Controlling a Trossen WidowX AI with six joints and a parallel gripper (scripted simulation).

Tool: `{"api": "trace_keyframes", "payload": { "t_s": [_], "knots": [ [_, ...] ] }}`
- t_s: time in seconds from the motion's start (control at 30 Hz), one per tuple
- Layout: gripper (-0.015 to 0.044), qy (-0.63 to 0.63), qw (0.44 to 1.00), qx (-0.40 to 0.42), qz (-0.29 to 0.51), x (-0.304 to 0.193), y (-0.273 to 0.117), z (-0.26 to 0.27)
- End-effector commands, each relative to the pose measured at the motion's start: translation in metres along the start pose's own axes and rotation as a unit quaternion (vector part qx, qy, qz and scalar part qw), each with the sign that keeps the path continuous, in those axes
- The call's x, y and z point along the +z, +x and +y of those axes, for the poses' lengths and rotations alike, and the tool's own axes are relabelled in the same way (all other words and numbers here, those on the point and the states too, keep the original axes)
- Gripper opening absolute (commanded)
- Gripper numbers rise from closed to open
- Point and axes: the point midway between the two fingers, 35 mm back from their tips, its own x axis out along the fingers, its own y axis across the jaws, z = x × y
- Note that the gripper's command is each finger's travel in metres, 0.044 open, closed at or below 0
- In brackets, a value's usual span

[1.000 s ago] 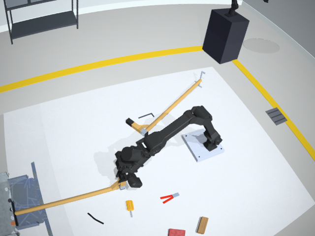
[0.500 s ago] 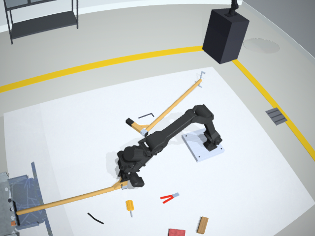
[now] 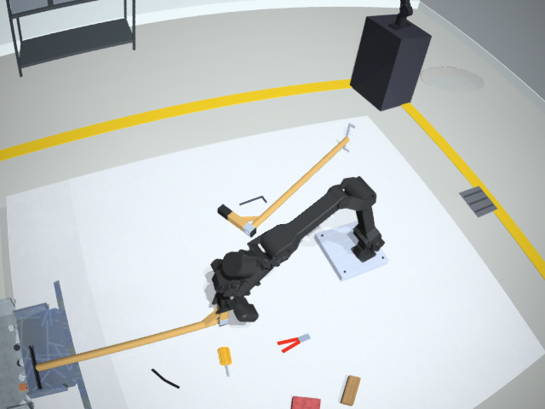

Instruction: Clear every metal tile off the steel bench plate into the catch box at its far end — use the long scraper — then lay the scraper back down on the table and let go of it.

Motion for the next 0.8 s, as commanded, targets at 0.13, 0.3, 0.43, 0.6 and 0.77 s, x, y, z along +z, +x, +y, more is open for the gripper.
{"api": "trace_keyframes", "payload": {
  "t_s": [0.13,0.3,0.43,0.6,0.77],
  "knots": [
    [0.0000,0.001,1.000,0.001,-0.011,-0.002,-0.016,0.002],
    [0.0000,0.001,1.000,0.001,-0.011,-0.007,-0.021,0.002],
    [0.0000,0.001,1.000,0.001,-0.011,-0.012,-0.026,0.003],
    [0.0000,0.001,1.000,0.001,-0.011,-0.017,-0.031,0.003],
    [0.0000,0.001,1.000,0.001,-0.011,-0.023,-0.036,0.004]
  ]
}}
